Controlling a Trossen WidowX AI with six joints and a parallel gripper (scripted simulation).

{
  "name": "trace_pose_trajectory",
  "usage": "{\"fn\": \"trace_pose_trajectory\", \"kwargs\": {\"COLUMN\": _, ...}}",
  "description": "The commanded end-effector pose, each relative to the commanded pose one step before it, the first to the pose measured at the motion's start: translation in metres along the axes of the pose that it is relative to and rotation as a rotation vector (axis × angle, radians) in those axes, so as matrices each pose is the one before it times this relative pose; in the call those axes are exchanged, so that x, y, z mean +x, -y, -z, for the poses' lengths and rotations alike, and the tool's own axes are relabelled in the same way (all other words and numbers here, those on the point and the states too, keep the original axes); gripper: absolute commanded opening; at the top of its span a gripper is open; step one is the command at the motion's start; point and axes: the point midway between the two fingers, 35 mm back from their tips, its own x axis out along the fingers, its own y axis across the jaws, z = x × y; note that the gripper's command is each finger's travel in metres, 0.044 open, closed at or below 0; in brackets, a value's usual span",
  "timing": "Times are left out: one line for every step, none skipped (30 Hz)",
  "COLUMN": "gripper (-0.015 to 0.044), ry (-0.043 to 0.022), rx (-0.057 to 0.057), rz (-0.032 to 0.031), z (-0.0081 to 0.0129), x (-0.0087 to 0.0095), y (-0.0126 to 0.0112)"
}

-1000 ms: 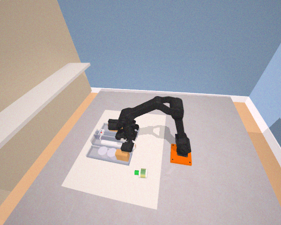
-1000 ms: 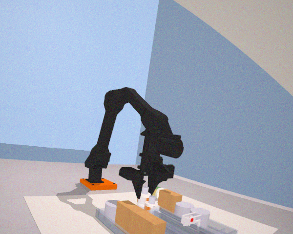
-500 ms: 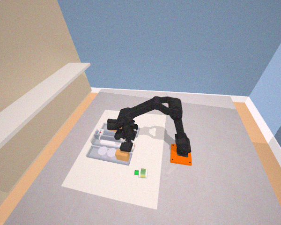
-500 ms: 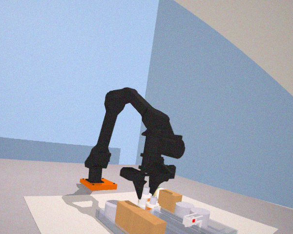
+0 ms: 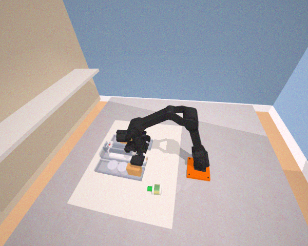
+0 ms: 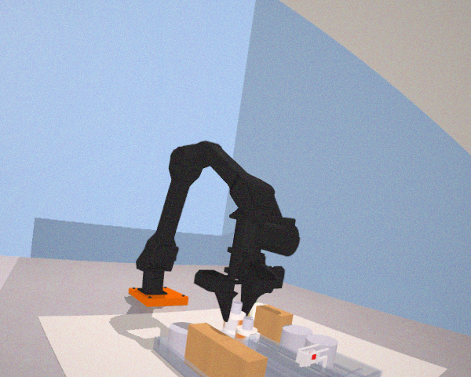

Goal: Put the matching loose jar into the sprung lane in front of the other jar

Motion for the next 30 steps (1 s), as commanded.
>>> {"fn": "trace_pose_trajectory", "kwargs": {"gripper": 0.0, "ry": 0.03269, "rx": -0.0041, "rz": 0.00265, "z": -0.01045, "x": -0.00594, "y": 0.00041}}
{"fn": "trace_pose_trajectory", "kwargs": {"gripper": 0.0, "ry": 0.00003, "rx": 0.0, "rz": 0.0, "z": -0.0004, "x": -0.0001, "y": 0.00001}}
{"fn": "trace_pose_trajectory", "kwargs": {"gripper": 0.0, "ry": 0.00003, "rx": 0.0, "rz": 0.0, "z": -0.0004, "x": -0.0001, "y": 0.00001}}
{"fn": "trace_pose_trajectory", "kwargs": {"gripper": 0.0, "ry": 0.00003, "rx": 0.0, "rz": 0.0, "z": -0.0004, "x": -0.0001, "y": 0.00001}}
{"fn": "trace_pose_trajectory", "kwargs": {"gripper": 0.0, "ry": 0.00003, "rx": 0.0, "rz": 0.0, "z": -0.0004, "x": -0.0001, "y": 0.00001}}
{"fn": "trace_pose_trajectory", "kwargs": {"gripper": 0.0, "ry": 0.00003, "rx": 0.0, "rz": 0.0, "z": -0.0004, "x": -0.0001, "y": 0.00001}}
{"fn": "trace_pose_trajectory", "kwargs": {"gripper": 0.0, "ry": 0.00003, "rx": 0.0, "rz": 0.0, "z": -0.0004, "x": -0.0001, "y": 0.00001}}
{"fn": "trace_pose_trajectory", "kwargs": {"gripper": 0.0, "ry": 0.00003, "rx": 0.0, "rz": 0.0, "z": -0.00039, "x": -0.0001, "y": 0.00001}}
{"fn": "trace_pose_trajectory", "kwargs": {"gripper": 0.0, "ry": 0.00003, "rx": 0.0, "rz": 0.0, "z": -0.00039, "x": -0.0001, "y": 0.00001}}
{"fn": "trace_pose_trajectory", "kwargs": {"gripper": 0.0, "ry": 0.00003, "rx": 0.0, "rz": 0.0, "z": -0.00039, "x": -0.0001, "y": 0.00001}}
{"fn": "trace_pose_trajectory", "kwargs": {"gripper": 0.0, "ry": 0.00003, "rx": 0.0, "rz": 0.0, "z": -0.00039, "x": -0.0001, "y": 0.00001}}
{"fn": "trace_pose_trajectory", "kwargs": {"gripper": 0.0, "ry": 0.00003, "rx": 0.0, "rz": 0.0, "z": -0.00039, "x": -0.0001, "y": 0.00001}}
{"fn": "trace_pose_trajectory", "kwargs": {"gripper": 0.0, "ry": 0.00003, "rx": 0.0, "rz": 0.0, "z": -0.00039, "x": -0.0001, "y": 0.00001}}
{"fn": "trace_pose_trajectory", "kwargs": {"gripper": 0.0, "ry": 0.00003, "rx": 0.0, "rz": 0.0, "z": -0.00039, "x": -0.0001, "y": 0.00001}}
{"fn": "trace_pose_trajectory", "kwargs": {"gripper": 0.0, "ry": 0.00003, "rx": 0.0, "rz": 0.0, "z": -0.00039, "x": -0.0001, "y": 0.00001}}
{"fn": "trace_pose_trajectory", "kwargs": {"gripper": 0.0, "ry": 0.00003, "rx": 0.0, "rz": 0.0, "z": -0.00039, "x": -0.0001, "y": 0.00001}}
{"fn": "trace_pose_trajectory", "kwargs": {"gripper": 0.0, "ry": 0.00003, "rx": 0.0, "rz": 0.0, "z": -0.00039, "x": -0.0001, "y": 0.00001}}
{"fn": "trace_pose_trajectory", "kwargs": {"gripper": 0.0, "ry": 0.00003, "rx": 0.0, "rz": 0.0, "z": -0.00039, "x": -0.0001, "y": 0.00001}}
{"fn": "trace_pose_trajectory", "kwargs": {"gripper": 0.0, "ry": 0.00003, "rx": 0.0, "rz": 0.0, "z": -0.00039, "x": -0.0001, "y": 0.00001}}
{"fn": "trace_pose_trajectory", "kwargs": {"gripper": 0.0, "ry": 0.00003, "rx": 0.0, "rz": 0.0, "z": -0.00032, "x": -0.00008, "y": 0.00001}}
{"fn": "trace_pose_trajectory", "kwargs": {"gripper": 0.0, "ry": 0.00002, "rx": 0.0, "rz": 0.0, "z": -0.00019, "x": -0.00005, "y": 0.0}}
{"fn": "trace_pose_trajectory", "kwargs": {"gripper": 0.0, "ry": 0.00001, "rx": 0.0, "rz": 0.0, "z": -0.00006, "x": -0.00002, "y": 0.0}}
{"fn": "trace_pose_trajectory", "kwargs": {"gripper": 0.0, "ry": 0.0, "rx": 0.0, "rz": 0.0, "z": 0.0, "x": 0.0, "y": 0.0}}
{"fn": "trace_pose_trajectory", "kwargs": {"gripper": 0.0, "ry": 0.0, "rx": 0.0, "rz": 0.0, "z": 0.0, "x": 0.0, "y": 0.0}}
{"fn": "trace_pose_trajectory", "kwargs": {"gripper": 0.0, "ry": 0.0, "rx": 0.0, "rz": 0.0, "z": 0.0, "x": 0.0, "y": 0.0}}
{"fn": "trace_pose_trajectory", "kwargs": {"gripper": 0.0, "ry": 0.0, "rx": 0.0, "rz": 0.0, "z": 0.0, "x": 0.00006, "y": 0.0}}
{"fn": "trace_pose_trajectory", "kwargs": {"gripper": 0.0, "ry": 0.0, "rx": 0.0, "rz": 0.0, "z": 0.0, "x": 0.00011, "y": 0.0}}
{"fn": "trace_pose_trajectory", "kwargs": {"gripper": 0.0, "ry": 0.0, "rx": 0.0, "rz": 0.0, "z": 0.0, "x": 0.00016, "y": 0.0}}
{"fn": "trace_pose_trajectory", "kwargs": {"gripper": 0.0, "ry": 0.0, "rx": 0.0, "rz": 0.0, "z": 0.0, "x": 0.00022, "y": 0.0}}
{"fn": "trace_pose_trajectory", "kwargs": {"gripper": 0.0, "ry": 0.0, "rx": 0.0, "rz": 0.0, "z": 0.0, "x": 0.00022, "y": 0.0}}
